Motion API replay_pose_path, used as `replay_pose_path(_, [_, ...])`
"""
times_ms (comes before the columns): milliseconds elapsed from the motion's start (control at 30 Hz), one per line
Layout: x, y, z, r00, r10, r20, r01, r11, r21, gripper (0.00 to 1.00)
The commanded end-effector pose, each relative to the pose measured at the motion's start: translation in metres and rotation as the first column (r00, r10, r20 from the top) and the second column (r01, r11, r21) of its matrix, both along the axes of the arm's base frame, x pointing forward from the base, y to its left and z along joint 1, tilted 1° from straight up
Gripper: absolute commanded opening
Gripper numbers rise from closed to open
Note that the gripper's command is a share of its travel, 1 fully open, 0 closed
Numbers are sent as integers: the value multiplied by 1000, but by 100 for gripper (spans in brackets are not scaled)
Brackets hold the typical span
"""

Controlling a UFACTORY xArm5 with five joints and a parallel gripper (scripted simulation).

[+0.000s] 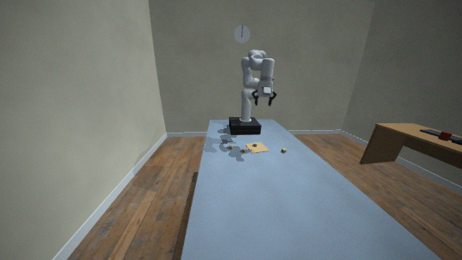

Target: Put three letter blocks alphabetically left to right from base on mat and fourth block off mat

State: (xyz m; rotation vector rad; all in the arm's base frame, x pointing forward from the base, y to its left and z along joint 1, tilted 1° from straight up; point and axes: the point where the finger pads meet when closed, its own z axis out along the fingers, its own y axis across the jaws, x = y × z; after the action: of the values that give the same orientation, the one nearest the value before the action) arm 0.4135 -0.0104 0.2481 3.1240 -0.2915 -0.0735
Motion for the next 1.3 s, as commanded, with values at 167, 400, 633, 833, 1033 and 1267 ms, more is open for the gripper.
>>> replay_pose_path(167, [19, -15, 0, 963, -260, -78, 258, 966, -27, 100])
replay_pose_path(400, [32, -27, -4, 889, -442, -124, 437, 897, -68, 100])
replay_pose_path(633, [43, -39, -9, 791, -592, -155, 580, 806, -118, 100])
replay_pose_path(833, [53, -51, -16, 667, -725, -173, 702, 689, -179, 100])
replay_pose_path(1033, [62, -63, -24, 523, -834, -176, 796, 552, -247, 100])
replay_pose_path(1267, [69, -78, -35, 343, -926, -159, 866, 377, -327, 100])
